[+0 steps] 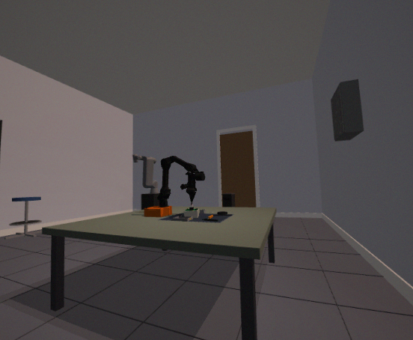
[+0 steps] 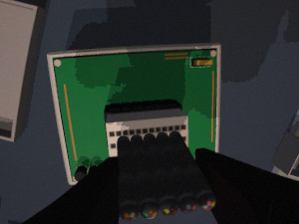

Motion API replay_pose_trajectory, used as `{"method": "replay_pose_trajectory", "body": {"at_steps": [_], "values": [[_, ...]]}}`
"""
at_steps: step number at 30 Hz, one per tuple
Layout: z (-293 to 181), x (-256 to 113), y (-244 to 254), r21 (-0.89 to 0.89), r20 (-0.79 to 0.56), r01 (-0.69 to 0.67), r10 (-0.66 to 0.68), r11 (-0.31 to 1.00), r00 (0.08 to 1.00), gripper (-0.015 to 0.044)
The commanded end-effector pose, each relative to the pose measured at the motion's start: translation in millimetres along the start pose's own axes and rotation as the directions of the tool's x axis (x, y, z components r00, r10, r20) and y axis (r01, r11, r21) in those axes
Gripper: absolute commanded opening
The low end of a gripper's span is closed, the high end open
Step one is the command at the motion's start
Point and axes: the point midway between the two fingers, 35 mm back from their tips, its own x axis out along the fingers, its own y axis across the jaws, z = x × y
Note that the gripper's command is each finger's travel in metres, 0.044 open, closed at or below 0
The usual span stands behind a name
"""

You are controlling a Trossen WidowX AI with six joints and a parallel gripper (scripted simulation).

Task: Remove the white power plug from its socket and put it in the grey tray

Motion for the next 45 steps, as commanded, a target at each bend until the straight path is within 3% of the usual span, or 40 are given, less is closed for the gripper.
{"method": "replay_pose_trajectory", "body": {"at_steps": [1,6,19,33,37,41,45], "values": [[0,-9,9,0.0,-0.015,0.081,-0.081,0.997,0.997,0.0],[0,-11,10,0.0,-0.015,0.099,-0.099,0.995,0.995,0.0],[0,-13,-13,0.004,-0.015,-0.163,0.163,0.987,0.987,0.0],[1,-18,11,0.0,-0.015,0.107,-0.107,0.994,0.994,0.0],[1,-18,9,0.0,-0.015,0.082,-0.082,0.997,0.997,0.0],[0,-19,-1,0.002,-0.015,-0.027,0.027,1.0,1.0,0.0],[0,-24,-1,0.002,-0.015,-0.027,0.027,1.0,1.0,0.0]]}}
